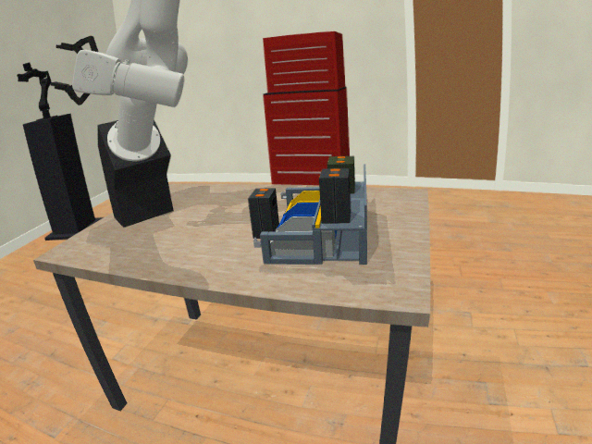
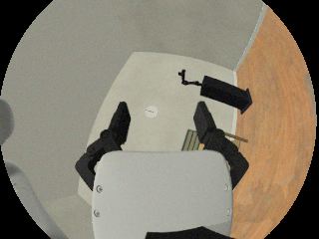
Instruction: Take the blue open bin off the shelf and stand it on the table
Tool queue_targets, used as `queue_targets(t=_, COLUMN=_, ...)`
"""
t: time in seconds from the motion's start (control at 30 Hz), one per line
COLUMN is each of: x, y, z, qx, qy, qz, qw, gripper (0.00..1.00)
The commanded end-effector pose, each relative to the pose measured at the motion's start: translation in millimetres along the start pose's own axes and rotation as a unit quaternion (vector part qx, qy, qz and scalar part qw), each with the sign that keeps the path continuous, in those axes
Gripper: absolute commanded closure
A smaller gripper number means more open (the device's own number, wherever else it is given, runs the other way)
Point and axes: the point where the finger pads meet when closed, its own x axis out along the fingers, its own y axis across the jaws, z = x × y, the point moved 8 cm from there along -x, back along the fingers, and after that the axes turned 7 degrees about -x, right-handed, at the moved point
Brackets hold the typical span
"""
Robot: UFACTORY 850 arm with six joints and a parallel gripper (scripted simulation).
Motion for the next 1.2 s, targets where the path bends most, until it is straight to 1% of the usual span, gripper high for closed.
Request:
queue_targets(t=0.0, x=-21, y=-45, z=4, qx=0.000, qy=-0.002, qz=0.003, qw=1.000, gripper=0.00)
queue_targets(t=0.17, x=-21, y=-45, z=4, qx=0.000, qy=-0.002, qz=0.003, qw=1.000, gripper=0.00)
queue_targets(t=0.2, x=-4, y=-11, z=-2, qx=-0.012, qy=-0.020, qz=0.011, qw=1.000, gripper=0.00)
queue_targets(t=0.33, x=-19, y=-55, z=-11, qx=-0.062, qy=-0.100, qz=0.053, qw=0.992, gripper=0.00)
queue_targets(t=0.73, x=-19, y=-55, z=-11, qx=-0.062, qy=-0.100, qz=0.053, qw=0.992, gripper=0.00)
queue_targets(t=0.77, x=-4, y=-11, z=-2, qx=-0.012, qy=-0.020, qz=0.011, qw=1.000, gripper=0.00)
queue_targets(t=0.9, x=-19, y=-55, z=-11, qx=-0.062, qy=-0.101, qz=0.053, qw=0.992, gripper=0.00)
queue_targets(t=1.17, x=-19, y=-55, z=-11, qx=-0.062, qy=-0.101, qz=0.053, qw=0.992, gripper=0.00)
